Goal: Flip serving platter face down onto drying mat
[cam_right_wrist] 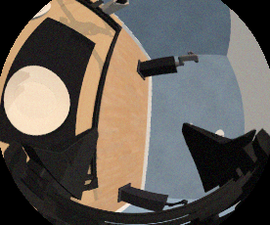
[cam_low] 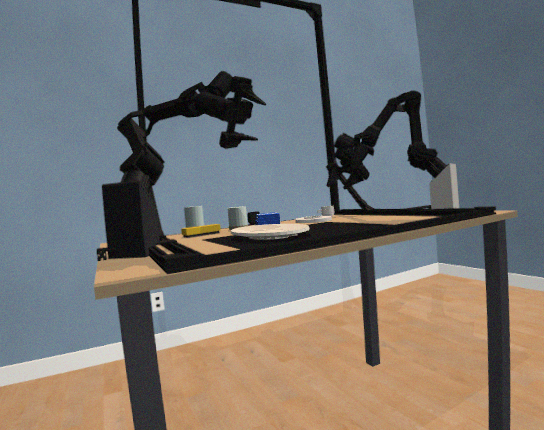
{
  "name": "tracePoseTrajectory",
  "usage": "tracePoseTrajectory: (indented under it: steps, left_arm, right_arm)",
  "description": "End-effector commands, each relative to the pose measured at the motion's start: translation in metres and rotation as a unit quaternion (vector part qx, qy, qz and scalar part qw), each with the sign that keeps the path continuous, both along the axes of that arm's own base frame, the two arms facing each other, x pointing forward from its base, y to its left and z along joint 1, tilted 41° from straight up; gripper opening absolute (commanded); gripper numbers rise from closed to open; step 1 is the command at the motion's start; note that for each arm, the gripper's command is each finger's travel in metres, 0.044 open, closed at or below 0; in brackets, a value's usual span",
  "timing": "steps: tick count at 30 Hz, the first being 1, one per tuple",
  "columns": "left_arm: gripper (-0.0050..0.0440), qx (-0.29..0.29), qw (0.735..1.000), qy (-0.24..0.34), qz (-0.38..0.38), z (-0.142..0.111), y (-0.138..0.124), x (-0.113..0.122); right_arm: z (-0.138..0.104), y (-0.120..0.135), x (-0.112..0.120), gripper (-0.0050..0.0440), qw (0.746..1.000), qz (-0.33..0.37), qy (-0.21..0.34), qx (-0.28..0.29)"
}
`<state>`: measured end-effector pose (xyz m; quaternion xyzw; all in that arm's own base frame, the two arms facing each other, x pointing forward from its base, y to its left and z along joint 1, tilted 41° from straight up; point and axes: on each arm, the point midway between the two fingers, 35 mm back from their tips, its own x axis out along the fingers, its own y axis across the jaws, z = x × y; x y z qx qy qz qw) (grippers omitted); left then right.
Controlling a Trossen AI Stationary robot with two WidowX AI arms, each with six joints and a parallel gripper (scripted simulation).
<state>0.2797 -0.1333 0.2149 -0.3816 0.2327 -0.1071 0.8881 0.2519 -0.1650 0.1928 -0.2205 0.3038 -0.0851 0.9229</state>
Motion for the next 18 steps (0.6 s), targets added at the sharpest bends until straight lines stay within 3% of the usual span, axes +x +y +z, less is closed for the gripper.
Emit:
tracePoseTrajectory:
  steps: [1,12,18]
  left_arm:
    - [0.0440,0.078,0.996,-0.027,-0.018,0.014,-0.023,-0.011]
    - [0.0440,0.091,0.995,-0.034,-0.023,0.016,-0.027,-0.013]
    - [0.0440,0.081,0.995,-0.062,0.017,0.020,-0.017,0.030]
  right_arm:
    - [0.030,0.004,0.012,0.0440,0.996,0.006,-0.063,-0.067]
    - [0.037,0.005,0.015,0.0440,0.994,0.005,-0.081,-0.073]
    - [-0.005,0.022,0.035,0.0440,0.984,-0.038,-0.125,0.119]
